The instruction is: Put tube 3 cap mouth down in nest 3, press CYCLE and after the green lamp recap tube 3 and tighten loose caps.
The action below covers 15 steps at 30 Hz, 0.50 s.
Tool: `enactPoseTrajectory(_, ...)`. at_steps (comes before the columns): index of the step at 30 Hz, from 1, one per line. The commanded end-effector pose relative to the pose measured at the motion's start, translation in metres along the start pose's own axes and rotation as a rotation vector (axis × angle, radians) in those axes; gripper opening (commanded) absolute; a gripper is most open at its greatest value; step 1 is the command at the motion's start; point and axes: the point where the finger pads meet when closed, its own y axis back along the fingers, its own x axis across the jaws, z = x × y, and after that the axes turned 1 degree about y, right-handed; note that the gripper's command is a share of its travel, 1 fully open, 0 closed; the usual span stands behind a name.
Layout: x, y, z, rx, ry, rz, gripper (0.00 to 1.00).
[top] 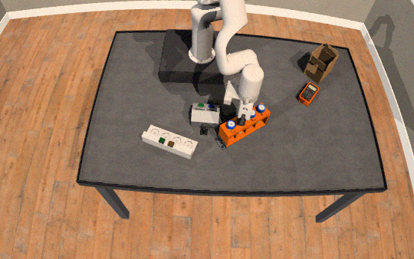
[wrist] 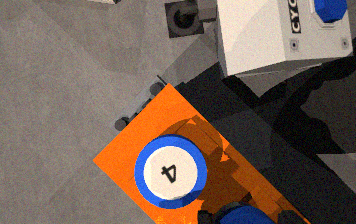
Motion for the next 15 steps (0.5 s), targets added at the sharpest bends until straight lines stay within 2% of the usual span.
enactPoseTrajectory(1, -0.0011, 0.001, 0.0008, 0.002, 0.0, -0.006, 0.0)
enactPoseTrajectory(9, -0.0011, 0.001, 0.0008, 0.002, 0.0, -0.006, 0.0)
enactPoseTrajectory(12, -0.0011, 0.001, 0.0008, 0.002, 0.05, -0.006, 0.0)
enactPoseTrajectory(15, -0.0011, 0.0011, 0.0008, 0.003, 0.2, -0.006, 0.0)
